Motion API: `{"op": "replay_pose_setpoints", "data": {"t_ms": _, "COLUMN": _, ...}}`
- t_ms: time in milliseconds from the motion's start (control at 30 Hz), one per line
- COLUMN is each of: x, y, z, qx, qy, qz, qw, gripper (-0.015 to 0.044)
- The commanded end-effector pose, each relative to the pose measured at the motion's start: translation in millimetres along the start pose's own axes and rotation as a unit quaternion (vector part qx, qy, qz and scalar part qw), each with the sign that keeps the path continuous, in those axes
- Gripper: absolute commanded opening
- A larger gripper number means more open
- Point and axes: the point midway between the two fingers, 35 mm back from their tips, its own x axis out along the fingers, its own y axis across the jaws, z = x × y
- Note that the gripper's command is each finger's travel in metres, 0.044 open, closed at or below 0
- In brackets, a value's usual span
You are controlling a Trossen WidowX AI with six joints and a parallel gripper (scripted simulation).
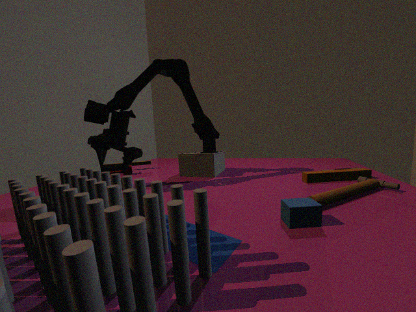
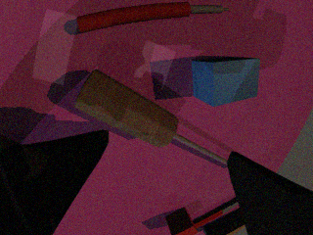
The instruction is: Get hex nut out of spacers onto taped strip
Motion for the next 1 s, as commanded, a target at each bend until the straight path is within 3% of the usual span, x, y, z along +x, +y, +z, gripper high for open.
{"op": "replay_pose_setpoints", "data": {"t_ms": 0, "x": -13.7, "y": 20.3, "z": 10.8, "qx": -0.49, "qy": 0.124, "qz": -0.028, "qw": 0.862, "gripper": 0.044}}
{"op": "replay_pose_setpoints", "data": {"t_ms": 100, "x": -15.6, "y": 21.6, "z": 12.1, "qx": -0.543, "qy": 0.136, "qz": -0.024, "qw": 0.829, "gripper": 0.044}}
{"op": "replay_pose_setpoints", "data": {"t_ms": 733, "x": -15.6, "y": 21.6, "z": 12.1, "qx": -0.543, "qy": 0.136, "qz": -0.024, "qw": 0.829, "gripper": 0.044}}
{"op": "replay_pose_setpoints", "data": {"t_ms": 933, "x": -15.6, "y": 21.6, "z": 12.1, "qx": -0.543, "qy": 0.136, "qz": -0.024, "qw": 0.829, "gripper": 0.0282}}
{"op": "replay_pose_setpoints", "data": {"t_ms": 967, "x": -15.6, "y": 21.6, "z": 12.1, "qx": -0.543, "qy": 0.136, "qz": -0.024, "qw": 0.829, "gripper": 0.028}}
